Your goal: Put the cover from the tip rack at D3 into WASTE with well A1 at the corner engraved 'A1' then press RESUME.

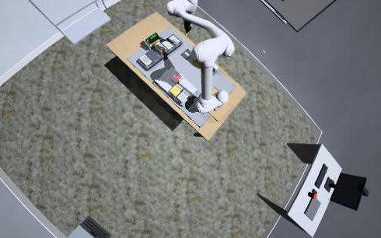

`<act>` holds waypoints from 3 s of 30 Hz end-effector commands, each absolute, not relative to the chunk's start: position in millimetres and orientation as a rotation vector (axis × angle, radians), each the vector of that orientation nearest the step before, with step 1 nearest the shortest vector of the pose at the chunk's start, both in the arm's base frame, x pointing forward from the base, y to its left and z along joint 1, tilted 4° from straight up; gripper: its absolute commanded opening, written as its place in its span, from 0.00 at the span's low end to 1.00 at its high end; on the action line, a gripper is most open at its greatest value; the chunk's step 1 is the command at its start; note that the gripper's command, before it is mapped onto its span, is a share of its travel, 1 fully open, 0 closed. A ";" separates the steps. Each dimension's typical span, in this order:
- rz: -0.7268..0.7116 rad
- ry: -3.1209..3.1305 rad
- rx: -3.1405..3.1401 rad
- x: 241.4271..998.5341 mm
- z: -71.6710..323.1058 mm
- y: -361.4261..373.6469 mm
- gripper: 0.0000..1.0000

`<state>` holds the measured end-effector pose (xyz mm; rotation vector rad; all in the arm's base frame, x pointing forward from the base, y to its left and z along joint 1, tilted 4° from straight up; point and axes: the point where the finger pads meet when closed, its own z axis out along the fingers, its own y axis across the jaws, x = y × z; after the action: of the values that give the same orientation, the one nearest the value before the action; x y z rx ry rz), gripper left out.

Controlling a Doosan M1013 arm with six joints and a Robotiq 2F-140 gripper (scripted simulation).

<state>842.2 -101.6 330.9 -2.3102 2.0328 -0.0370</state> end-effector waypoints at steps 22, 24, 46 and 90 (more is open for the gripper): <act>-0.034 2.032 -2.312 843.8 330.8 -97.2 0.00; -0.034 2.032 -2.312 843.8 330.8 -97.2 0.00; -0.034 2.032 -2.312 838.1 331.4 -67.9 0.00; -0.034 2.032 -2.312 838.1 331.4 -67.9 0.00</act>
<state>839.0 -72.1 330.9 -2.3107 2.0334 -0.0302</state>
